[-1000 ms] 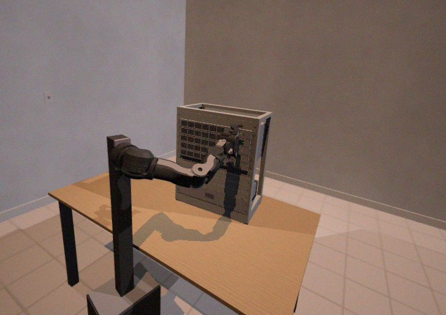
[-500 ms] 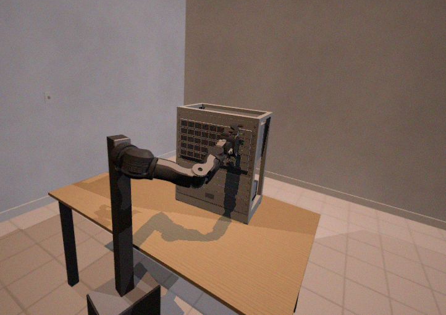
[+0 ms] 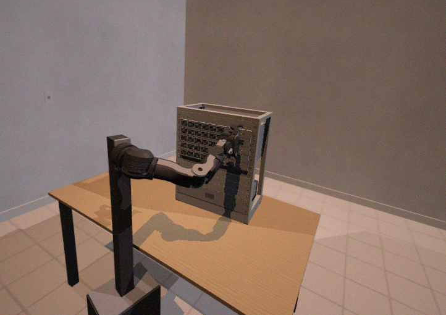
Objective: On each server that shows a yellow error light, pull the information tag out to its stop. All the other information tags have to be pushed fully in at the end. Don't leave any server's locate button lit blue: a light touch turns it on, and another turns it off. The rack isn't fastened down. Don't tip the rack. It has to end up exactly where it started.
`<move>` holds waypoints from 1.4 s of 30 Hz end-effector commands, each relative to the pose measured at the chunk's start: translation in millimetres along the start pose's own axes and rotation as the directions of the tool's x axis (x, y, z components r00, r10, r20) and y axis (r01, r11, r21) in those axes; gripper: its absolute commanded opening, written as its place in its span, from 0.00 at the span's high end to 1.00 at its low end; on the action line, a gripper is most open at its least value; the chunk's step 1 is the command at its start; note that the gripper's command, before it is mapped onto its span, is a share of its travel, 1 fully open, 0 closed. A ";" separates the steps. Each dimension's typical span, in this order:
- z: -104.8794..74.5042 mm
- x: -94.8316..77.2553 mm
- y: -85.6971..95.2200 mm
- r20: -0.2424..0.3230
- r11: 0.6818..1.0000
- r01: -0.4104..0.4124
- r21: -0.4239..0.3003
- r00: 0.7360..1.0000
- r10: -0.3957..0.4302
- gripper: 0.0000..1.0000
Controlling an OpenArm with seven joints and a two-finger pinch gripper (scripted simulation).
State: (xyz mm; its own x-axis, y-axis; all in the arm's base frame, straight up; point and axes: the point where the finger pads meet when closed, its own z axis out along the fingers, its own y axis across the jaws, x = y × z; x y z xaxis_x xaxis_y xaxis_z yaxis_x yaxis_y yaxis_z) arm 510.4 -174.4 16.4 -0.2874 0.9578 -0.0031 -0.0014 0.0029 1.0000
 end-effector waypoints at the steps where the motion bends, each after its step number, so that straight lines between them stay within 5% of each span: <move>1: -0.1 0.6 2.3 -0.001 1.000 -0.001 -0.003 1.000 0.001 0.00; 7: -0.1 0.4 3.3 0.000 1.000 -0.002 0.007 1.000 0.002 0.00; 13: 0.0 1.0 43.1 -0.004 1.000 -0.001 0.009 1.000 0.001 0.00; 42: -0.1 1.5 47.7 -0.004 1.000 0.000 -0.003 1.000 0.000 0.00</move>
State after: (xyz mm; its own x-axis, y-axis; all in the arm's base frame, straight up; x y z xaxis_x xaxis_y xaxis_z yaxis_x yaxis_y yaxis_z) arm 510.4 -173.7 60.3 -0.2875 0.9578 -0.0019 0.0074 0.0042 1.0000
